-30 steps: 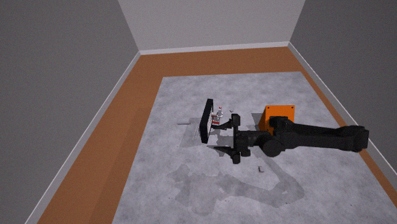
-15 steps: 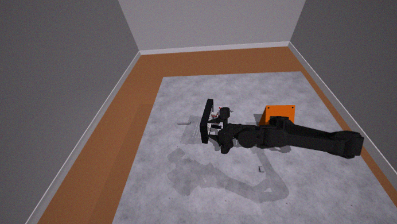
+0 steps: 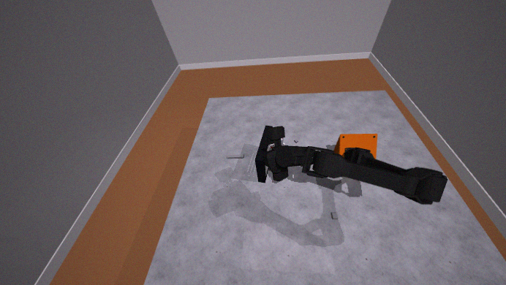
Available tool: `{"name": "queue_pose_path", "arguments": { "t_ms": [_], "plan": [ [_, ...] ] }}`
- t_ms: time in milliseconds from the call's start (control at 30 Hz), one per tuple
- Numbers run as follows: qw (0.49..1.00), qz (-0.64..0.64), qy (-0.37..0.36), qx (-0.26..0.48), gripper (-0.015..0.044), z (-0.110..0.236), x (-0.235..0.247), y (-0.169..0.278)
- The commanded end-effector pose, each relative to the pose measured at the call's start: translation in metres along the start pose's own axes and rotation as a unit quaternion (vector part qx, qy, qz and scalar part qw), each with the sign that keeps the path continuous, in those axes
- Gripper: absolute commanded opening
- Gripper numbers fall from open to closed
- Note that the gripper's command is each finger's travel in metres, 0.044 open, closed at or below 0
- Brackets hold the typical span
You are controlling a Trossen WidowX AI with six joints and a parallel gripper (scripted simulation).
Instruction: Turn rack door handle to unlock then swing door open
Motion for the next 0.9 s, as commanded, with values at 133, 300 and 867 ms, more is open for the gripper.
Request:
{"name": "queue_pose_path", "arguments": {
  "t_ms": [133,300,867],
  "plan": [
    [0.995,-0.015,-0.055,0.085,0.0283,-0.021,-0.011,0.026],
    [0.987,-0.031,-0.089,0.130,0.0283,-0.031,-0.017,0.042],
    [0.938,-0.110,-0.214,0.248,0.0283,-0.050,-0.035,0.093]
  ]
}}
Point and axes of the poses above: the point midway between the two fingers, 35 mm back from their tips, its own z axis back along the fingers, its own x axis across the jaws, y = z × x, the point moved 2 cm from there along z, back along the fingers, and after that the axes turned 12 degrees about z, right-handed, at the moved point
